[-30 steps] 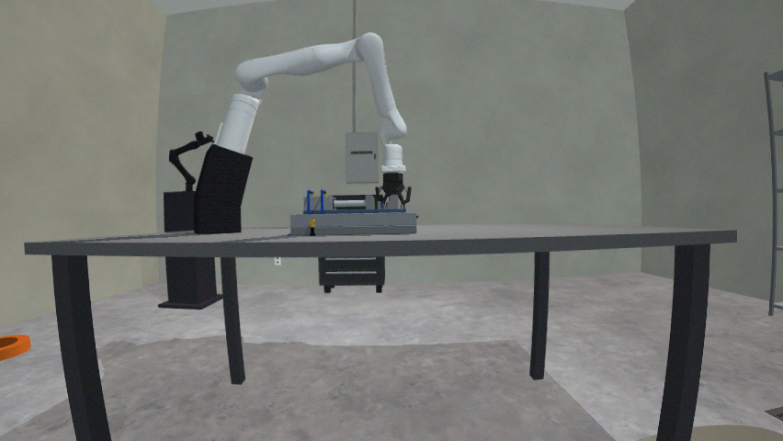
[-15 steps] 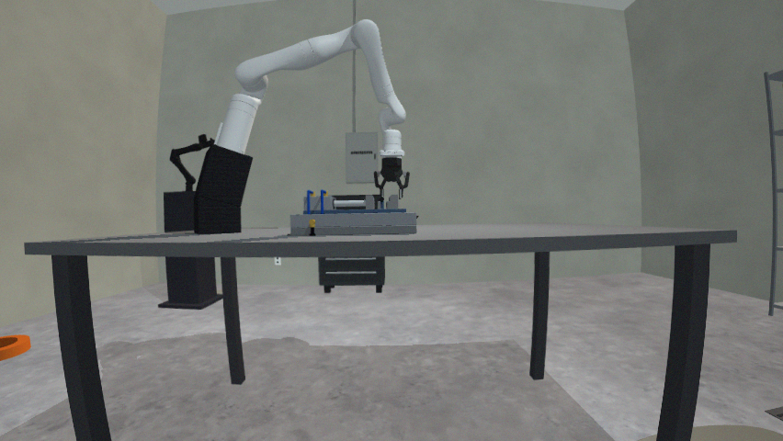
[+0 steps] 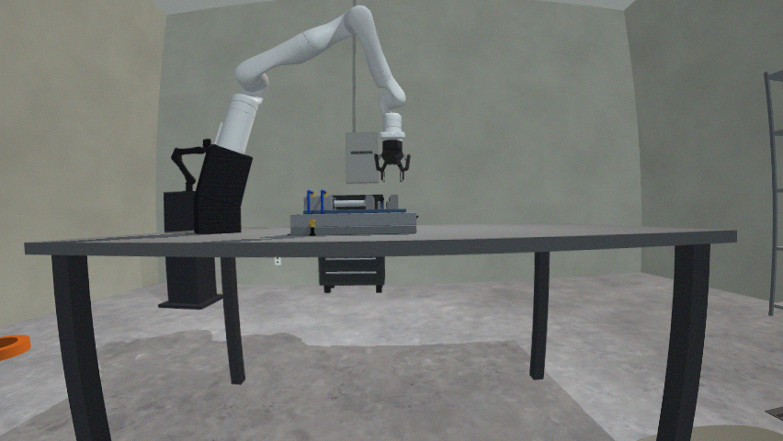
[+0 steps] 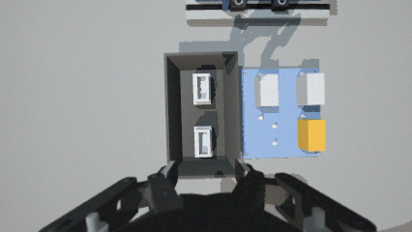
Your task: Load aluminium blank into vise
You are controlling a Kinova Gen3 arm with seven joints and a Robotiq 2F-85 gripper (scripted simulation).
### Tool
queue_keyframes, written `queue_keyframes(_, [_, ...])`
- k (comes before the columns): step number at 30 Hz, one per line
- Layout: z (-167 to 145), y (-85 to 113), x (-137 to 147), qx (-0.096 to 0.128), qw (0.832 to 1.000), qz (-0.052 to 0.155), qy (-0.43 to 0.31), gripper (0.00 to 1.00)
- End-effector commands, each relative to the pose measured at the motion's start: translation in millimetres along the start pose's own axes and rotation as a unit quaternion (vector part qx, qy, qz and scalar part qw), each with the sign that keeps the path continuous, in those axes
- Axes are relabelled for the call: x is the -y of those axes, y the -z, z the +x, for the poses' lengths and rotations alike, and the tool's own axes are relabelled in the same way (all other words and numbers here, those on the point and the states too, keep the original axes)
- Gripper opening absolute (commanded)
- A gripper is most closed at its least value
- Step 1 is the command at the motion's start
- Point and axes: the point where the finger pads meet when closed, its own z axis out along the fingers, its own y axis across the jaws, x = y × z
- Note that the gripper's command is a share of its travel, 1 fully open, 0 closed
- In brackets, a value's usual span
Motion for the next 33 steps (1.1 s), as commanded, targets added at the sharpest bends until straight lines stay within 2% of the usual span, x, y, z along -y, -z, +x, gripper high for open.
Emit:
queue_keyframes(1, [2.3,10.8,5.3,-0.001,1.000,0.007,-0.002,0.67])
queue_keyframes(7, [2.3,13.6,5.2,-0.001,1.000,0.007,-0.002,0.67])
queue_keyframes(8, [2.3,13.6,5.2,-0.001,1.000,0.007,-0.002,0.00])
queue_keyframes(33, [2.3,13.6,5.2,-0.001,1.000,0.007,-0.002,0.00])
